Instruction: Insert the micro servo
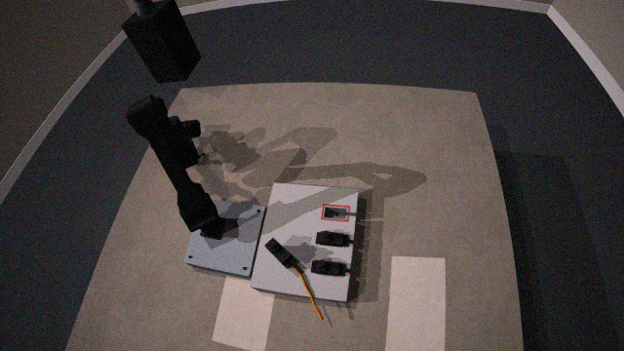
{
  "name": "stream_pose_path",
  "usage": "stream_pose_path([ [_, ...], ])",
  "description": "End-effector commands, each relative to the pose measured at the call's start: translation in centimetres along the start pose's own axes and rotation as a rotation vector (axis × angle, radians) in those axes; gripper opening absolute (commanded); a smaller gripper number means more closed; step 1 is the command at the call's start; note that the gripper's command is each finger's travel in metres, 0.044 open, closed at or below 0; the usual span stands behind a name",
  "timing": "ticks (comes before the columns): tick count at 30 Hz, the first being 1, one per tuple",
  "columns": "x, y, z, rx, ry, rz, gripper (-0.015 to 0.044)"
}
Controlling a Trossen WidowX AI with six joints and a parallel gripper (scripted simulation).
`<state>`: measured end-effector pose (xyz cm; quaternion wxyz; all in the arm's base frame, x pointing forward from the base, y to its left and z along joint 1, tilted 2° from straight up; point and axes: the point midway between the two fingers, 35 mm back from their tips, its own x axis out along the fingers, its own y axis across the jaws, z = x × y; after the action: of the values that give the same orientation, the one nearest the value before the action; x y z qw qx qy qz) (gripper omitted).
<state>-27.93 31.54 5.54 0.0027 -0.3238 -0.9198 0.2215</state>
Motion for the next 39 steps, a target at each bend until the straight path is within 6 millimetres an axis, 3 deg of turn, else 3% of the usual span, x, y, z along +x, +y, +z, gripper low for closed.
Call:
stream_pose_path([
  [1, 0.0, 0.1, 0.0, 0.004, 0.000, 0.003, 0.0426],
  [9, -0.3, 1.8, -0.8, 0.092, 0.002, 0.054, 0.0440],
  [18, -1.5, 5.8, -2.8, 0.235, 0.037, 0.153, 0.0440],
  [32, -4.9, 13.6, -5.2, 0.547, 0.112, 0.380, 0.0440],
  [39, -6.4, 15.6, -5.8, 0.617, 0.144, 0.434, 0.0440],
])
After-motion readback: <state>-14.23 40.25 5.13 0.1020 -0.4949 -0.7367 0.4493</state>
